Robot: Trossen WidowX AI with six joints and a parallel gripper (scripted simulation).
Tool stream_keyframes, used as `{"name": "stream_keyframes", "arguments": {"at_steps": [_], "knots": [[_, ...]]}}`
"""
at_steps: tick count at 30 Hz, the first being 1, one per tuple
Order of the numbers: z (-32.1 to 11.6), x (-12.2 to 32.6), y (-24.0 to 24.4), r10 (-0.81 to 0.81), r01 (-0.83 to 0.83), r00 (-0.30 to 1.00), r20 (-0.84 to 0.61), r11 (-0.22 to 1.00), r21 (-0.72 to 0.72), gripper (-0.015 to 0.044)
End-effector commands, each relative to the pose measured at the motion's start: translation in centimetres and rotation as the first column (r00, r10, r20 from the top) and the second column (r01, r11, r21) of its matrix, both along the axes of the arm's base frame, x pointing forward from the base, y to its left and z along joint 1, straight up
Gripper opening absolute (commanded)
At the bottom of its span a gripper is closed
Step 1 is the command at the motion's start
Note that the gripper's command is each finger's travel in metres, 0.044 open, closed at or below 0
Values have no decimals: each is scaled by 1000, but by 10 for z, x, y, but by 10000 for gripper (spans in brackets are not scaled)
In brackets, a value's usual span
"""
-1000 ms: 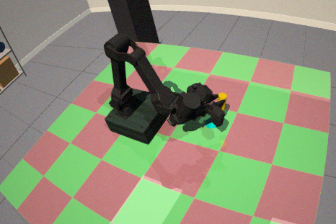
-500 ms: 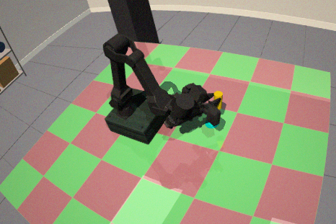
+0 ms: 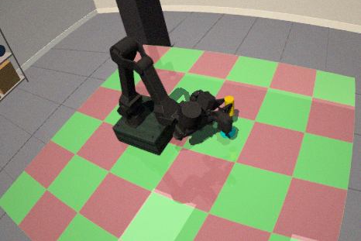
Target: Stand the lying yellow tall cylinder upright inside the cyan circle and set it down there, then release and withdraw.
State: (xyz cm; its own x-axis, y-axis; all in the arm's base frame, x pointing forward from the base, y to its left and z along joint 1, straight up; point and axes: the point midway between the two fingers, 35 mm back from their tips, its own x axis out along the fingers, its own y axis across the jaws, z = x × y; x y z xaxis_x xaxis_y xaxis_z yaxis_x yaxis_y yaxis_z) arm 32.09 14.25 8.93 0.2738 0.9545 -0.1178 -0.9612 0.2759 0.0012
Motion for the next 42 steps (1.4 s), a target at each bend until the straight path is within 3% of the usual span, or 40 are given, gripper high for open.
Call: {"name": "stream_keyframes", "arguments": {"at_steps": [1,24,42], "knots": [[2,-7,-2,15,-15,1000,9,1000,14,105],[3,-14,-4,30,-31,999,26,999,27,105],[-44,-8,-4,30,-31,999,25,999,27,105]]}}
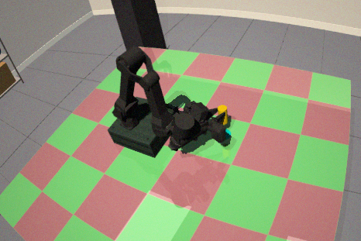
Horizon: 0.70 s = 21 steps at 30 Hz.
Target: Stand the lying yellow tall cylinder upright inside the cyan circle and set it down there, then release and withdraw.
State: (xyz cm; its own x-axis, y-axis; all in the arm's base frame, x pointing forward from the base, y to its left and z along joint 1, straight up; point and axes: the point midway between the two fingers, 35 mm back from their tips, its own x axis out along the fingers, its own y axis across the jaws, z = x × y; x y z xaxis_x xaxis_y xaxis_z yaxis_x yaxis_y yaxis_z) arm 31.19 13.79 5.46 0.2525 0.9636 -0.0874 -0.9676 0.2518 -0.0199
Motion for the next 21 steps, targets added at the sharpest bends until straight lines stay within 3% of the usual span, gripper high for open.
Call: {"name": "stream_keyframes", "arguments": {"at_steps": [1,21], "knots": [[-12,1,0,5,-5,1000,-3,1000,3,105],[-59,-4,-1,3,-3,1000,-5,1000,2,105]]}}
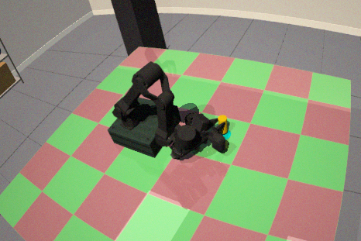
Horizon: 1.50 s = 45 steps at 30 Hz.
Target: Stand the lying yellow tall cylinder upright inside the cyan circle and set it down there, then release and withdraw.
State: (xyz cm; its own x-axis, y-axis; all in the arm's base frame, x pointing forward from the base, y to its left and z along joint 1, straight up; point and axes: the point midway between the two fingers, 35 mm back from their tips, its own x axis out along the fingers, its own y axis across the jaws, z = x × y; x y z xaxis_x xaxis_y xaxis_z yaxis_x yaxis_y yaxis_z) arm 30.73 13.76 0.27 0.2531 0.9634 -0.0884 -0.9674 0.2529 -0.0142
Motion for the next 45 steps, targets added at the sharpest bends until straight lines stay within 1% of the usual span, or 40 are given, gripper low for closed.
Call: {"name": "stream_keyframes", "arguments": {"at_steps": [1,4,15,26,32,45], "knots": [[-11,0,-1,3,-3,1000,1,1000,1,105],[-18,0,-2,1,-1,1000,0,1000,0,105],[-18,0,-2,1,-1,1000,0,1000,0,105],[-18,0,-2,1,-1,1000,0,1000,0,394],[-15,0,-2,1,-1,1000,0,1000,0,400],[46,4,0,5,-5,1000,2,1000,2,400]]}}
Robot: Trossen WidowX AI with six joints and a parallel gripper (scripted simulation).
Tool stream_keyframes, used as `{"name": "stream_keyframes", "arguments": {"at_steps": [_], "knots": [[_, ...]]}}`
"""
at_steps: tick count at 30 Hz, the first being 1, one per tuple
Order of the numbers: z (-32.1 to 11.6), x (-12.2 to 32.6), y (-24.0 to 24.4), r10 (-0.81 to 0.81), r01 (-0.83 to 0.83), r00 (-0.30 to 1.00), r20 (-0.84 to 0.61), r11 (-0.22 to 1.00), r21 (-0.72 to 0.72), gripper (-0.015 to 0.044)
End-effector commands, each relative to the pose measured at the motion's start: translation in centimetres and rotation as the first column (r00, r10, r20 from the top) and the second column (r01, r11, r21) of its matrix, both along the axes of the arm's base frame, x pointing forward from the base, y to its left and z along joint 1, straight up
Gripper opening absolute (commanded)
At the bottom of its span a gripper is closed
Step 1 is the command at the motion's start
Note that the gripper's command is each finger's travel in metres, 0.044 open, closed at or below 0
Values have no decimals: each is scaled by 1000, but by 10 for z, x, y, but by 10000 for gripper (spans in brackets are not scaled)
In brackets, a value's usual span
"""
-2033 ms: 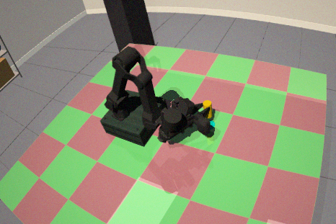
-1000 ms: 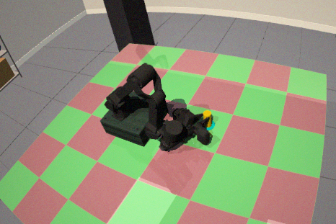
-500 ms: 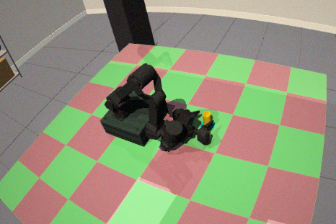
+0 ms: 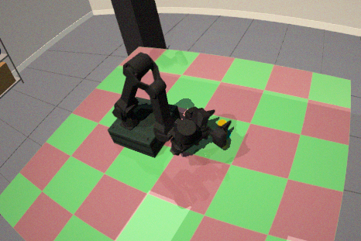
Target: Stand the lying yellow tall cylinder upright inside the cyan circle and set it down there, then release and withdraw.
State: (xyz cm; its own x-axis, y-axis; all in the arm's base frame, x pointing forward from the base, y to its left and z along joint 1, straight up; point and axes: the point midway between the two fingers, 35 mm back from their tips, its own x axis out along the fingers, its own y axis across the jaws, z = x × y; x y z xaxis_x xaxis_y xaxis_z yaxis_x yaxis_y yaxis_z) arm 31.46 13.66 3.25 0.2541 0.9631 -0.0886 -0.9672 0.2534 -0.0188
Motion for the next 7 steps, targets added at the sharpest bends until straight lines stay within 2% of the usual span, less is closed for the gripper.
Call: {"name": "stream_keyframes", "arguments": {"at_steps": [1,7], "knots": [[20,-4,1,5,-5,1000,-2,1000,3,400],[40,-7,2,7,-7,1000,-2,1000,4,400]]}}
